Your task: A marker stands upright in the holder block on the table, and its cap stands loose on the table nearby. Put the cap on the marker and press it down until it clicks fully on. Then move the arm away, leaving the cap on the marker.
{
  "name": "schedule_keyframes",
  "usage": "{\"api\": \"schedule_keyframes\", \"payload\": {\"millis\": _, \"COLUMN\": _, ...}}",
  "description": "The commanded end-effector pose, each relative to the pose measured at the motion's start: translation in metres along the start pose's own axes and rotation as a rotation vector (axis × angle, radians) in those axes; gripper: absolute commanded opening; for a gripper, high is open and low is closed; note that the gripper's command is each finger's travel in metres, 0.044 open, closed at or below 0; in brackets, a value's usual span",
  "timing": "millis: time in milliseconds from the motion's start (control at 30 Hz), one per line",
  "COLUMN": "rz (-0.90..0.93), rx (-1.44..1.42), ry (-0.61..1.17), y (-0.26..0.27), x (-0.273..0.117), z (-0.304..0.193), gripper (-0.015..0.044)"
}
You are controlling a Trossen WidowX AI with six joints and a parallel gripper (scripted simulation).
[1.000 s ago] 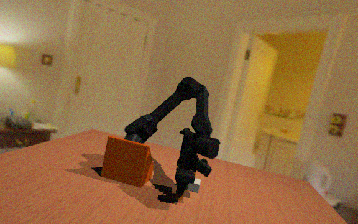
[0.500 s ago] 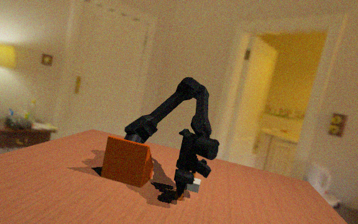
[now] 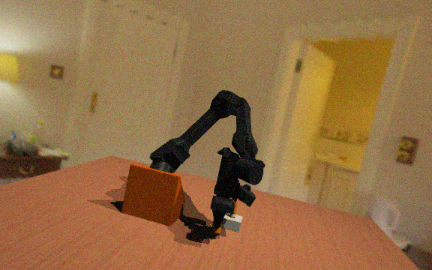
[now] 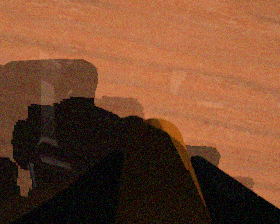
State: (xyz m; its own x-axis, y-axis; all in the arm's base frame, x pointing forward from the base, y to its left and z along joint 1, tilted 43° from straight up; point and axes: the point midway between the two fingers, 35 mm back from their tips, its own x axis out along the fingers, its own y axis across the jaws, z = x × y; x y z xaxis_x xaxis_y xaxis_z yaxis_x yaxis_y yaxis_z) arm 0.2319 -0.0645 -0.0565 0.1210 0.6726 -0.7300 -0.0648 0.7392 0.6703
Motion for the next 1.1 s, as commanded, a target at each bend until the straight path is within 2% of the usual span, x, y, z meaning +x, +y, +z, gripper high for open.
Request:
{"api": "schedule_keyframes", "payload": {"millis": 0, "rz": -0.014, "rx": -0.011, "ry": -0.008, "y": -0.002, "x": -0.017, "z": 0.003, "gripper": 0.0}}
{"api": "schedule_keyframes", "payload": {"millis": 400, "rz": -0.013, "rx": -0.011, "ry": -0.008, "y": 0.001, "x": -0.038, "z": 0.003, "gripper": 0.0}}
{"api": "schedule_keyframes", "payload": {"millis": 1067, "rz": -0.016, "rx": -0.01, "ry": -0.008, "y": 0.07, "x": -0.069, "z": 0.036, "gripper": 0.0}}
